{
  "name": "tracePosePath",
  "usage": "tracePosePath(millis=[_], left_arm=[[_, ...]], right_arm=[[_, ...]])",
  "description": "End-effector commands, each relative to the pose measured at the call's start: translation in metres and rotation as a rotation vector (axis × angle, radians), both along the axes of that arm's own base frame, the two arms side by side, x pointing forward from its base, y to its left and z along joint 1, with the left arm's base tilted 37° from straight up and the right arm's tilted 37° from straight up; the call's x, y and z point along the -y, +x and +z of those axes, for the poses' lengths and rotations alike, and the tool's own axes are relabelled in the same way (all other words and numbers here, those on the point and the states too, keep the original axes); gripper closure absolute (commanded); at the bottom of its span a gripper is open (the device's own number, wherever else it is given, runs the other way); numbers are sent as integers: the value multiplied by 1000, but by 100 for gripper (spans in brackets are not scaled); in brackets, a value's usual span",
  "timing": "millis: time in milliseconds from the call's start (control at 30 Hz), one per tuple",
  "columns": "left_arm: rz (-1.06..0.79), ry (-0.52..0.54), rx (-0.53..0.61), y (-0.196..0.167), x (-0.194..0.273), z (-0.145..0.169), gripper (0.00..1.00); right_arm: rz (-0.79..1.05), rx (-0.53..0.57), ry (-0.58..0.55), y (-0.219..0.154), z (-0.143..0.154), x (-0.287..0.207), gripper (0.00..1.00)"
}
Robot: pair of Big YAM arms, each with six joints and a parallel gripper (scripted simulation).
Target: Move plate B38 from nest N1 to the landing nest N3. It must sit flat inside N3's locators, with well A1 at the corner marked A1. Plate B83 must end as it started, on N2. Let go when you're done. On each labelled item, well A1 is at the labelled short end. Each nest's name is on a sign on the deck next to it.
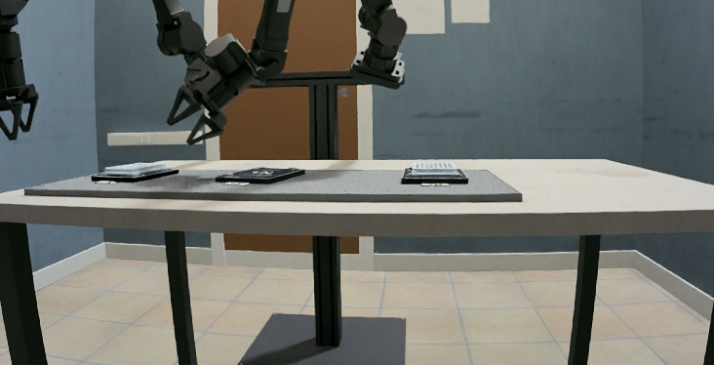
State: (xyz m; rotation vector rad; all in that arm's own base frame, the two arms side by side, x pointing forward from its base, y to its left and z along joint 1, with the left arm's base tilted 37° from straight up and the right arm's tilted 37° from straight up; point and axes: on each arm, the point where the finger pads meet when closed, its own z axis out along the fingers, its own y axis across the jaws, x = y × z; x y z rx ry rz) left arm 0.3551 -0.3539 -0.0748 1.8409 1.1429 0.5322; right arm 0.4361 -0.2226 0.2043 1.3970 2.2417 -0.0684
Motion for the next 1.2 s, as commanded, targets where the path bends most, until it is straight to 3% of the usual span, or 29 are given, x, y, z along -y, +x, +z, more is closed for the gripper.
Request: tracePosePath(millis=[0, 567, 700, 933, 1167], left_arm=[[-3, -11, 6, 1, 4, 3, 0], [-3, -11, 6, 1, 4, 3, 0], [91, -97, -55, 12, -10, 11, 0], [403, -380, -239, 56, -70, 42, 0], [608, -570, -345, 76, -117, 59, 0]], right_arm=[[-1, 20, -10, 3, 9, 1, 0], [-1, 20, -10, 3, 9, 1, 0], [-1, 21, -10, 3, 9, 1, 0], [-1, 22, -11, 3, 10, 2, 0], [105, -76, -26, 1, -17, -15, 0]])
